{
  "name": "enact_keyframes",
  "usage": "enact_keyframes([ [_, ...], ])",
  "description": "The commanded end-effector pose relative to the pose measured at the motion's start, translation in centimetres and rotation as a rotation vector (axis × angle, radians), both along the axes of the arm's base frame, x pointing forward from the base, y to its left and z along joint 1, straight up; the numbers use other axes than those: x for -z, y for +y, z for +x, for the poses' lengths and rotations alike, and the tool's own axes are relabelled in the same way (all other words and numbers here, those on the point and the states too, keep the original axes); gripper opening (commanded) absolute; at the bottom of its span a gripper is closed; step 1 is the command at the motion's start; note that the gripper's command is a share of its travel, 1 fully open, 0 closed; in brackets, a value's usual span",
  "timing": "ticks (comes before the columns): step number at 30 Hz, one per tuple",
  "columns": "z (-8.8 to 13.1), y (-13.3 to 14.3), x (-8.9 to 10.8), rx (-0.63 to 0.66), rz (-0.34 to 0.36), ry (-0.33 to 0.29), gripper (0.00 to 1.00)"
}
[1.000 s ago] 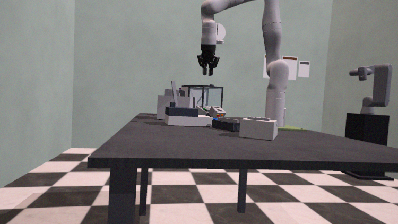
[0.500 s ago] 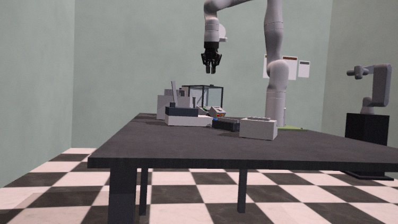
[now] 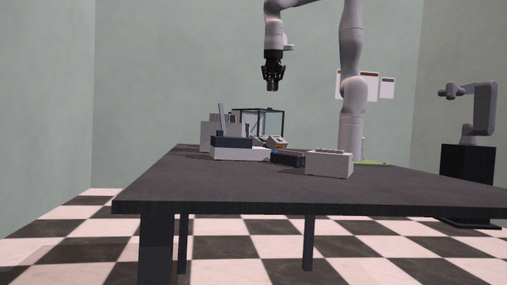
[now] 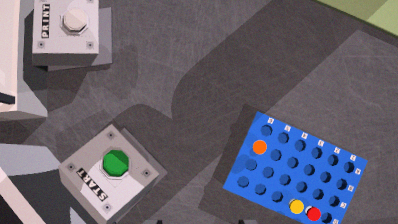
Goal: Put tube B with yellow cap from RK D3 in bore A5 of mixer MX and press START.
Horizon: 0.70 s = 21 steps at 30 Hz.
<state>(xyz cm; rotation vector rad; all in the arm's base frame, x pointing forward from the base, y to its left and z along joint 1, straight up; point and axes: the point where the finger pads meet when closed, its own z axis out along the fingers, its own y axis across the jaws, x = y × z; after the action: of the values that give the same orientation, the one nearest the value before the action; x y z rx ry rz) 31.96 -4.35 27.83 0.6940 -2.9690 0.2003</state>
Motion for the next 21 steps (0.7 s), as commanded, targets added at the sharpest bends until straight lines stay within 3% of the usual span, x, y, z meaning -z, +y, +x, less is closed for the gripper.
enact_keyframes([
  [1, -0.2, 0.3, -0.2, 0.023, 0.007, -0.006, 0.42],
  [21, -2.0, 2.7, -1.5, 0.190, 0.063, -0.042, 0.42],
])
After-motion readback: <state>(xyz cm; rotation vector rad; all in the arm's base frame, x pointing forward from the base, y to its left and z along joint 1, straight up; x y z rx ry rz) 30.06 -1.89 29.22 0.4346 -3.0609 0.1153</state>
